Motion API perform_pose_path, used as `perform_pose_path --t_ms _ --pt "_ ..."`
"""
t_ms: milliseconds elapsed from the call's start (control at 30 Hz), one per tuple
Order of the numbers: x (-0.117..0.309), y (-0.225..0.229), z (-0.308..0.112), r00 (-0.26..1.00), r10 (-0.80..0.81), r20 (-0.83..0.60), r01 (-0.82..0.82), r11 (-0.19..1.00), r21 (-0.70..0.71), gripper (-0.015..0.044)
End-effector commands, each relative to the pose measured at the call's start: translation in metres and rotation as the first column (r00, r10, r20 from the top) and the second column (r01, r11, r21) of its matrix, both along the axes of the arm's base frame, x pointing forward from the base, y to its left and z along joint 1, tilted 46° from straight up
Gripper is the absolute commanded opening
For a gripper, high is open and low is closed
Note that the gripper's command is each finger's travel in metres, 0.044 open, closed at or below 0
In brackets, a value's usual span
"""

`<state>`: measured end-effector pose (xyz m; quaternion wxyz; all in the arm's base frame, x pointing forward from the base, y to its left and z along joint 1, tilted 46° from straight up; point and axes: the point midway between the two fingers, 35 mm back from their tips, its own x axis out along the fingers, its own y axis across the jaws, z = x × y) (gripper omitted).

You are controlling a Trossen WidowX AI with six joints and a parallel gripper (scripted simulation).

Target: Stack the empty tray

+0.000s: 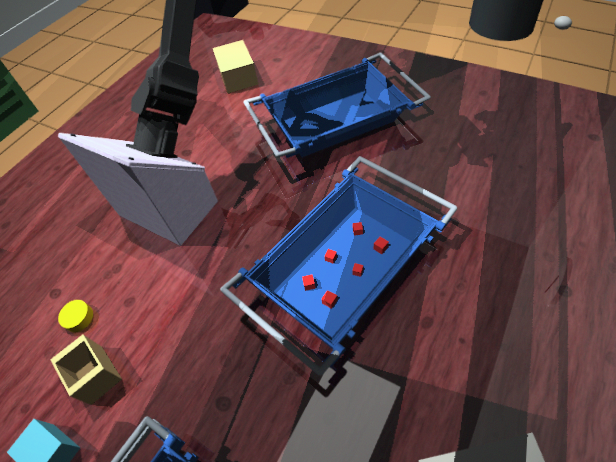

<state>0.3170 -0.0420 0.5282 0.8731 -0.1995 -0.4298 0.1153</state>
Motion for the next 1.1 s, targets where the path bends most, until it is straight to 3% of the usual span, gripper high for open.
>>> perform_pose_path --t_ms 0,233,367,500,667,1067 --pt "0.0 0.0 0.0 1.0 0.0 0.0 0.0 1.0 0.0 0.0374" --pt "0.003 0.0 -0.001 1.0 -0.007 -0.006 0.007 1.0 -0.004 0.019" --pt "0.052 -0.005 -0.028 0.983 -0.143 -0.119 0.129 0.985 -0.116 0.0085" --pt "0.104 -0.003 -0.072 0.934 -0.274 -0.231 0.196 0.93 -0.31 0.0085" --pt "0.147 0.006 -0.131 0.876 -0.372 -0.308 0.156 0.822 -0.548 0.0085" --pt "0.18 0.043 -0.254 0.859 -0.378 -0.346 -0.156 0.451 -0.879 0.0085"
